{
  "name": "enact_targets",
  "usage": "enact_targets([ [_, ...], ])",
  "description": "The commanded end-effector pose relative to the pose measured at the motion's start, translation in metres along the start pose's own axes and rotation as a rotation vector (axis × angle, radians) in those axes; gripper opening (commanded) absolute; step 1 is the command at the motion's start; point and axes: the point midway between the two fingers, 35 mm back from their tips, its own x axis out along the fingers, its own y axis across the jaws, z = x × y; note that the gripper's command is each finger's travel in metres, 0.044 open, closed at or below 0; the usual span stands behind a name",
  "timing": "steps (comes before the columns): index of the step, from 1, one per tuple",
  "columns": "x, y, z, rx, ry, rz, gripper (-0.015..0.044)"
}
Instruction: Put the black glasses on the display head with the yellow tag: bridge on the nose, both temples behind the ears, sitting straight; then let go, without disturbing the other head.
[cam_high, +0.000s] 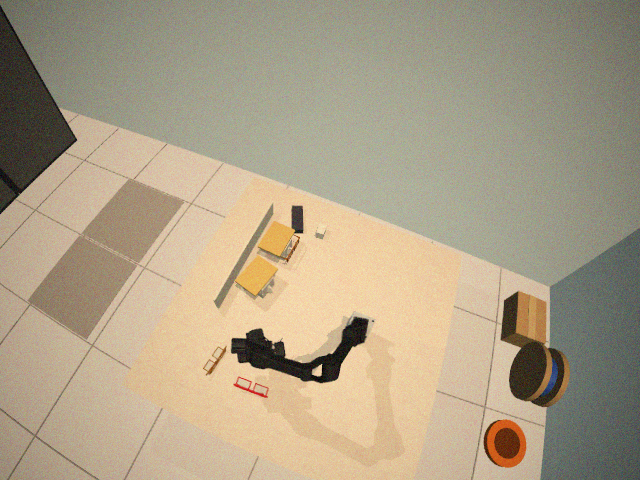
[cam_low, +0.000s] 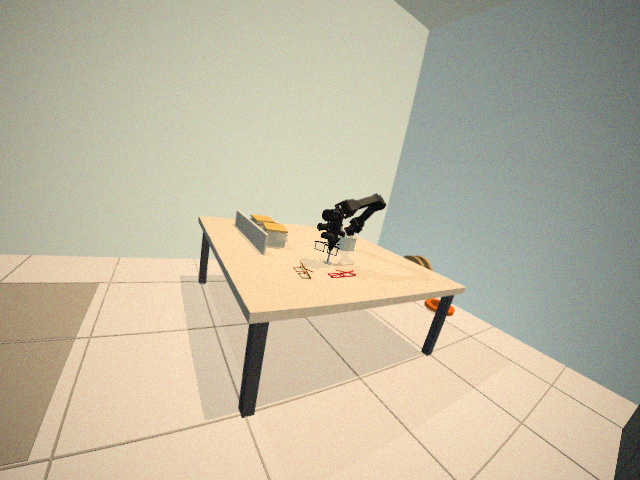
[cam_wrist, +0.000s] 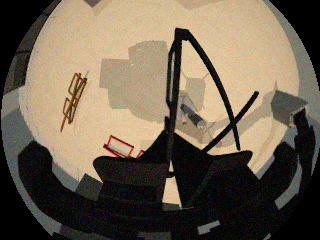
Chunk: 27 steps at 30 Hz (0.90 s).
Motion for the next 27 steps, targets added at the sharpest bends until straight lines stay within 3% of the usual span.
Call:
enact_targets([
  [1,0.020,-0.002,0.000,0.006,0.000,-0.004,0.0000],
  [27,0.021,0.008,0.008,0.006,0.000,-0.003,0.0000],
])
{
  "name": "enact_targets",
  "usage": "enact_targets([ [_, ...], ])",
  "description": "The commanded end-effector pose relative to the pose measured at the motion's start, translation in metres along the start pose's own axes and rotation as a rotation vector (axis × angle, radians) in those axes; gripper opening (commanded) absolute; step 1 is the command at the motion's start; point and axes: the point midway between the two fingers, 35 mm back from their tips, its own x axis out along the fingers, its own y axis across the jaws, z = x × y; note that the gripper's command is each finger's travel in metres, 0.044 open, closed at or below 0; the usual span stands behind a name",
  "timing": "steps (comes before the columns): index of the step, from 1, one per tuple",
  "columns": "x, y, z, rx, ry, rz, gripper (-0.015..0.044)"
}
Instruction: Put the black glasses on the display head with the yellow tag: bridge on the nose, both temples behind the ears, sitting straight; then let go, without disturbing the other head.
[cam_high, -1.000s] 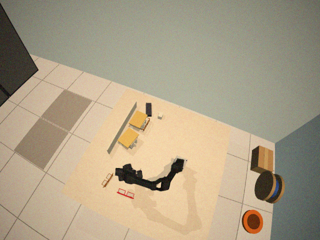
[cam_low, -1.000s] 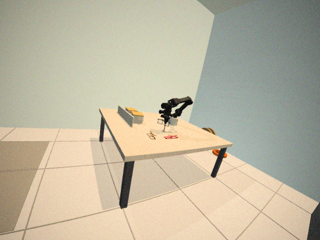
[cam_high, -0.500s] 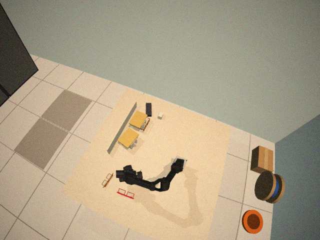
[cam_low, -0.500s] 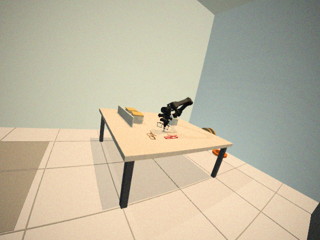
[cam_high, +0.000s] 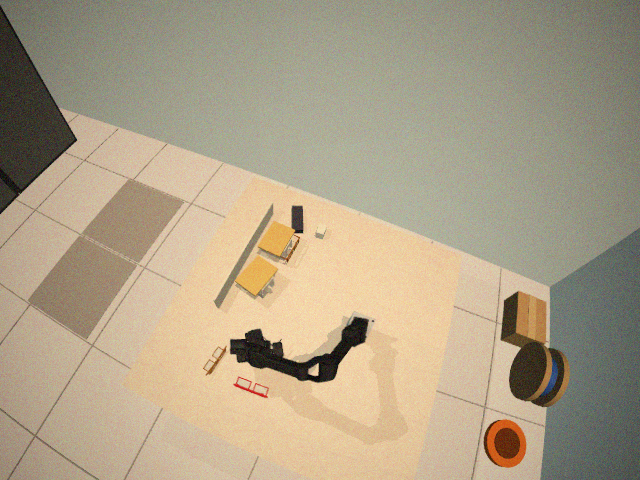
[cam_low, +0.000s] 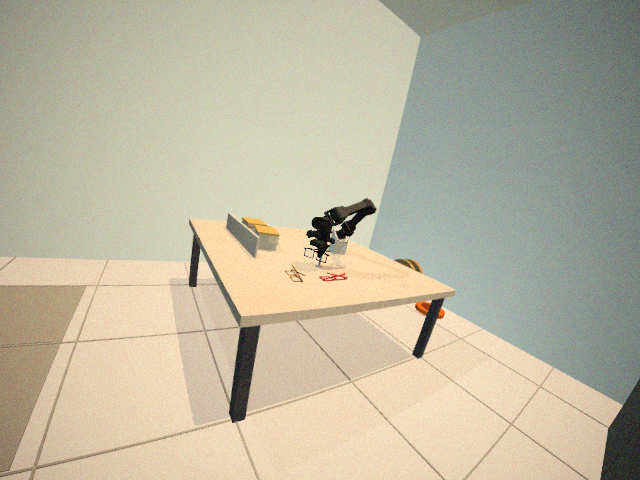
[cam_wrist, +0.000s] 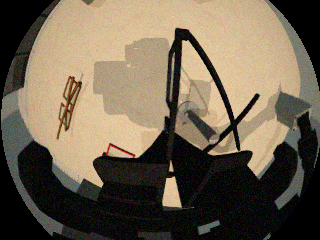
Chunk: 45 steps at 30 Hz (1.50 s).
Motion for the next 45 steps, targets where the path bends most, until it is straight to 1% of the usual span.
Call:
enact_targets([
  [1,0.000,0.003,0.003,-0.003,-0.001,0.001,0.0000],
  [45,0.000,0.020,0.022,-0.004,-0.002,0.001,0.0000],
])
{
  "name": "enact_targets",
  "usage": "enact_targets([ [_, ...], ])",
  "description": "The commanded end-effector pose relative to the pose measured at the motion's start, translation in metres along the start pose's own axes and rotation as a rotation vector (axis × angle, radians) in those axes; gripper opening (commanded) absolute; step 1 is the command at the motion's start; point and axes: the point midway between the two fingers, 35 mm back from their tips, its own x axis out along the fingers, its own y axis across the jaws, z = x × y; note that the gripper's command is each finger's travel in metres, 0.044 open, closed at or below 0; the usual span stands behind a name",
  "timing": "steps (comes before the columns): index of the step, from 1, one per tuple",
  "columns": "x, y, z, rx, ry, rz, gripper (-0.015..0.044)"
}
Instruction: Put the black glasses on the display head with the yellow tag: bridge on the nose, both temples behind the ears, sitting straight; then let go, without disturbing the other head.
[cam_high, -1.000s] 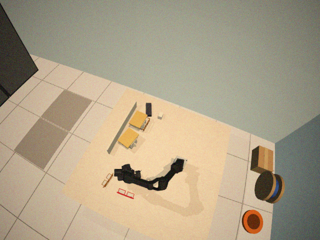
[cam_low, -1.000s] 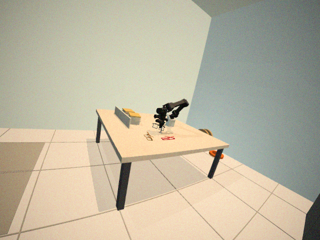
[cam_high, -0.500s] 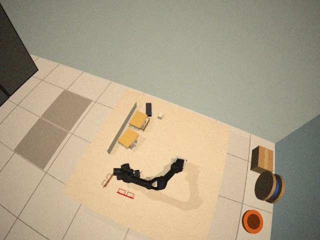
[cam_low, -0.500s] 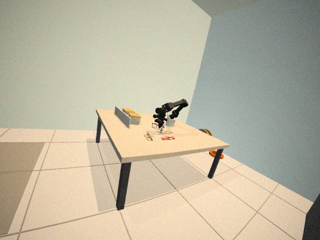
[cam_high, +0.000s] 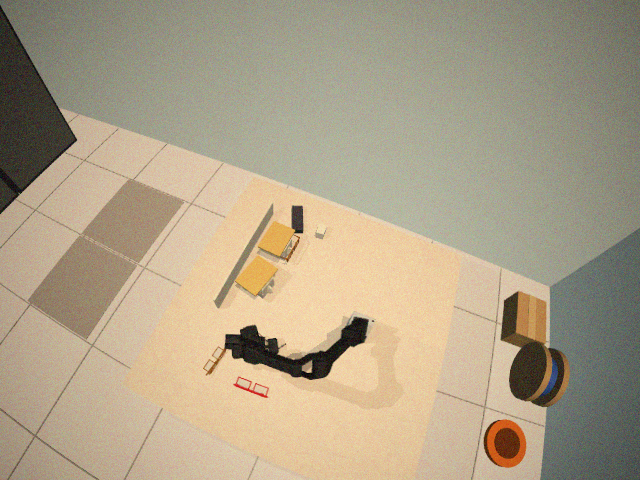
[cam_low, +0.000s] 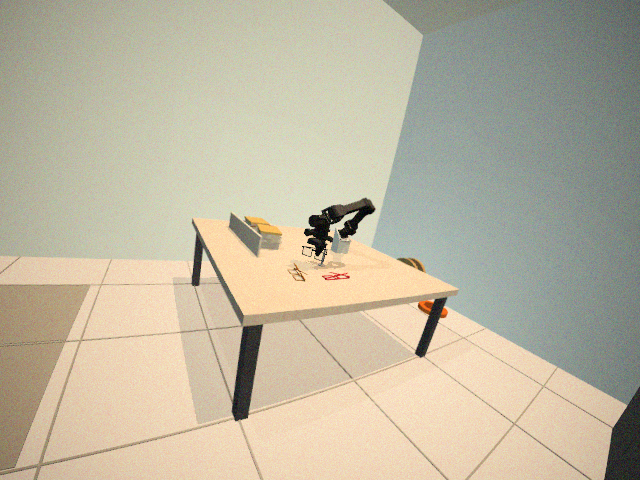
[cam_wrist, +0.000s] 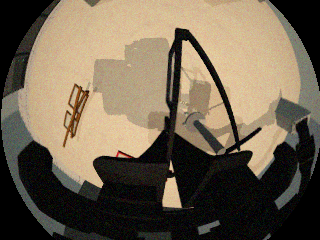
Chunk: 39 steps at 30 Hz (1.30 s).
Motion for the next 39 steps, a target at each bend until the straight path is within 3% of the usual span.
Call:
enact_targets([
  [1,0.000,0.003,0.005,-0.002,0.000,0.002,0.0000],
  [39,0.000,0.011,0.029,-0.002,-0.002,0.002,0.0000],
])
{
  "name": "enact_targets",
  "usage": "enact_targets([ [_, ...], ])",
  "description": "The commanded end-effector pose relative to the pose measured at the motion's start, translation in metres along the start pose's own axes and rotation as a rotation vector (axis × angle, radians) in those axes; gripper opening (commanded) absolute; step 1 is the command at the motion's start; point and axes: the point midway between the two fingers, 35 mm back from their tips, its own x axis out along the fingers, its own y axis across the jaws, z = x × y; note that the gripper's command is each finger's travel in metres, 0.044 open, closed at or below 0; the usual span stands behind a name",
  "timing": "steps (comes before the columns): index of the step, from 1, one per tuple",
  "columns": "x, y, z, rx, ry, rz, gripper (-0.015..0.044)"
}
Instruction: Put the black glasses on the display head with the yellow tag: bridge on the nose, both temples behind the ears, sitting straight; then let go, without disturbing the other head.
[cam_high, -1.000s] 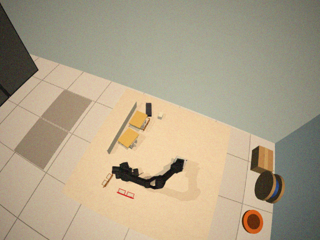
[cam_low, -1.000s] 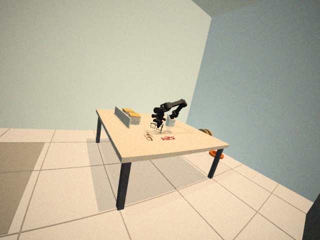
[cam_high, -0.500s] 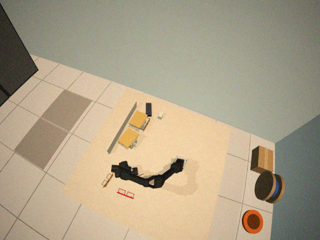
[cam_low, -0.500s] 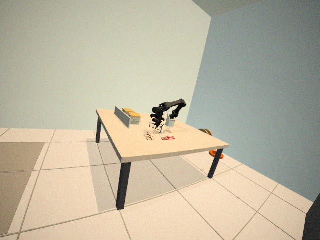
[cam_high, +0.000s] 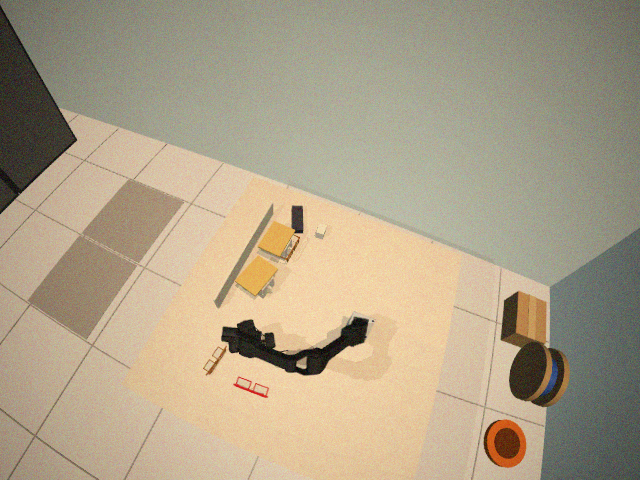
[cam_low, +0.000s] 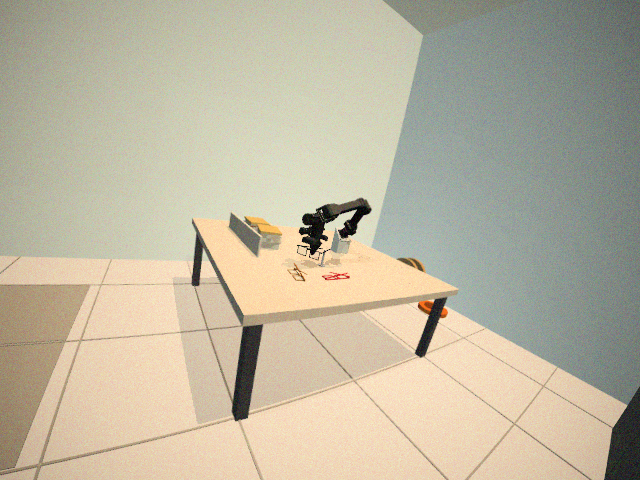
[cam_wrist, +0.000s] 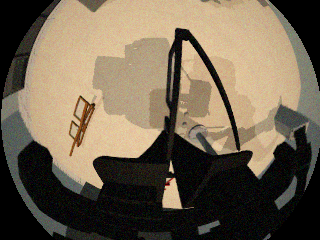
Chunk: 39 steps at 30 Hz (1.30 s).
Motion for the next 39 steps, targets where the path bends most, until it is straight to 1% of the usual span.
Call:
enact_targets([
  [1,0.000,0.000,0.005,0.000,-0.001,0.001,0.0000],
  [22,0.000,0.000,0.003,0.000,-0.001,0.001,0.0000],
  [32,0.000,0.001,-0.006,0.000,-0.001,0.001,0.0000],
  [35,-0.005,0.001,-0.006,0.000,-0.001,0.000,0.0000],
  [39,-0.024,0.002,-0.006,0.000,-0.003,-0.001,0.0000],
])
